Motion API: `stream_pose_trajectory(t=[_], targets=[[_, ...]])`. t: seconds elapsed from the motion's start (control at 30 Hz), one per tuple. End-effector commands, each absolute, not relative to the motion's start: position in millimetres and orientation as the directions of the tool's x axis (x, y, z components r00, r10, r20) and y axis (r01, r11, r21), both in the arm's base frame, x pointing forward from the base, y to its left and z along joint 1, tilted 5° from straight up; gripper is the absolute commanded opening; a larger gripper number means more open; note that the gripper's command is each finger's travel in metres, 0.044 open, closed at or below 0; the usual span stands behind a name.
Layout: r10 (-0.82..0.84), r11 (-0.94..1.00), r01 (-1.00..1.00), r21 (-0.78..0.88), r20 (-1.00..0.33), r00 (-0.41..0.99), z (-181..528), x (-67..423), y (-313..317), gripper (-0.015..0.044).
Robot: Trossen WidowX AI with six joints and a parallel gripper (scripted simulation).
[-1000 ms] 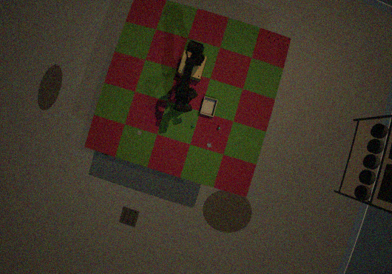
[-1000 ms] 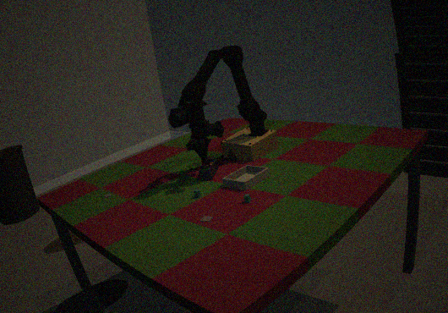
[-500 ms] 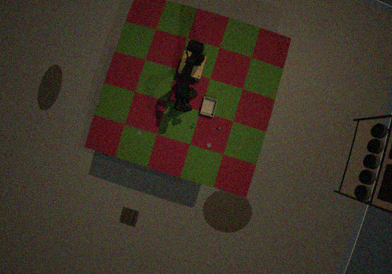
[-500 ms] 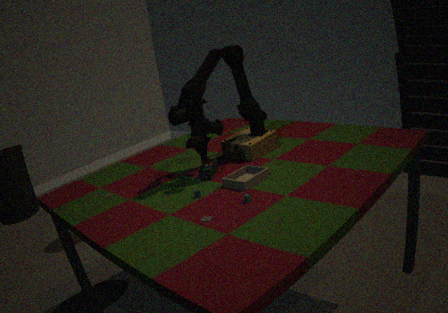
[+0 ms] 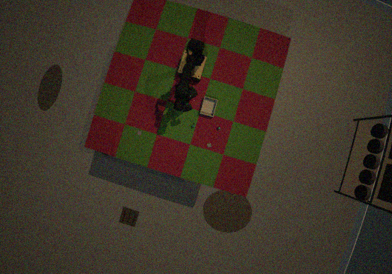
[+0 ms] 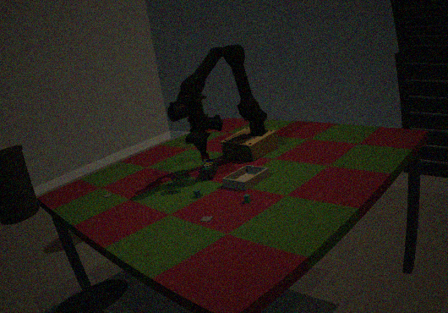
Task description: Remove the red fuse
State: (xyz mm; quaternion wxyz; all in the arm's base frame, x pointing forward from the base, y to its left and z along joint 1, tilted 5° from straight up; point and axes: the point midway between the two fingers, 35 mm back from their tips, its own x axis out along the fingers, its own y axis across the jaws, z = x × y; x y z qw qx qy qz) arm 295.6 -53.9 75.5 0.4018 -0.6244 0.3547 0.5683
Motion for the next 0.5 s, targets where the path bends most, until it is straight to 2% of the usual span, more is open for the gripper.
stream_pose_trajectory(t=[0.0,0.17,0.47], targets=[[0.016,-0.428,-0.898,-0.103,-0.994,0.107,83.9,295.5,-53.9,0.0000],[0.016,-0.428,-0.898,-0.103,-0.994,0.107,85.1,296.5,-50.8,0.0000],[0.019,-0.428,-0.898,-0.104,-0.994,0.106,86.9,309.1,-7.9,0.0000]])
